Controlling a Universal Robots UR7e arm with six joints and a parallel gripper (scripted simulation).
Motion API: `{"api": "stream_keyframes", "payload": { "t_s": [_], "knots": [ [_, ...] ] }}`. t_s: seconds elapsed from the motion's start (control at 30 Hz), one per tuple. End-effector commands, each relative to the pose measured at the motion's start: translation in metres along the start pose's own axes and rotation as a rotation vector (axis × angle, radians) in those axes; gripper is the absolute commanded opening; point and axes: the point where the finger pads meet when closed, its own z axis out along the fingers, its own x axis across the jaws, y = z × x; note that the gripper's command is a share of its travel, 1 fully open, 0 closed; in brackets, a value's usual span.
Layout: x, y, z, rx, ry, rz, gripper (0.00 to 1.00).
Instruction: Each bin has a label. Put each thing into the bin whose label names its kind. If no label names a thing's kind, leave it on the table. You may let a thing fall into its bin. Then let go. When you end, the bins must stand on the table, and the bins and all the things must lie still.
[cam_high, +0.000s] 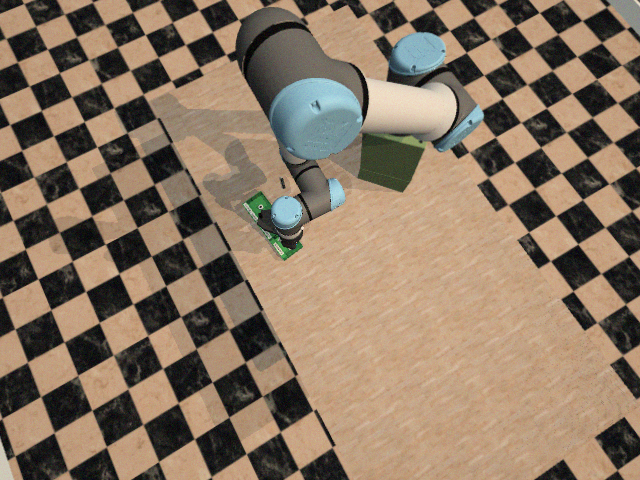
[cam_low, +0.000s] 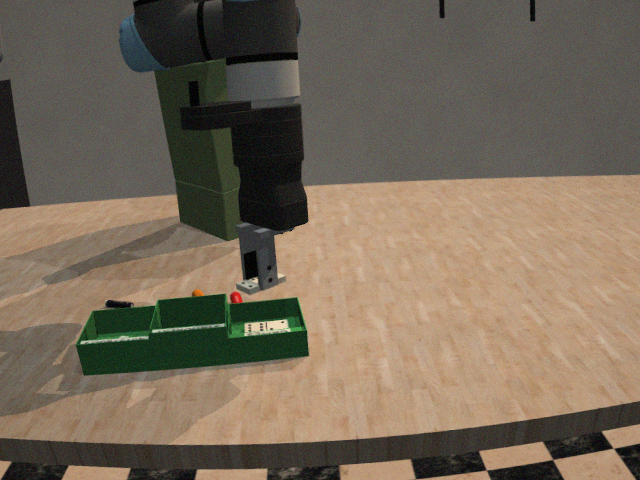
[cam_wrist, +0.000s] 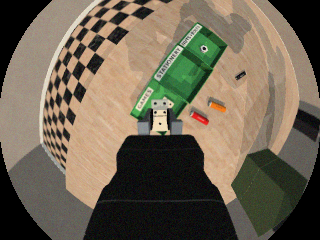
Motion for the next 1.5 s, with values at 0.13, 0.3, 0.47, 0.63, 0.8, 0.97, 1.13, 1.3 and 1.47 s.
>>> {"api": "stream_keyframes", "payload": {
  "t_s": [0.13,0.3,0.47,0.63,0.8,0.97,1.13,1.3,1.47],
  "knots": [
    [0.0,0.001,0.0,-0.002,0.009,0.253,0.49],
    [0.0,0.001,0.0,-0.005,0.015,0.372,0.49],
    [0.0,0.001,0.0,-0.006,0.02,0.485,0.49],
    [0.001,0.001,0.0,-0.005,0.03,0.6,0.49],
    [0.001,0.001,0.001,-0.006,0.031,0.602,0.49],
    [0.003,0.002,0.001,-0.007,0.033,0.603,0.49],
    [0.001,0.001,0.001,-0.006,0.031,0.603,0.49],
    [0.0,0.001,0.004,-0.007,0.032,0.603,0.49],
    [0.001,0.001,0.014,-0.007,0.032,0.603,0.49]
  ]
}}
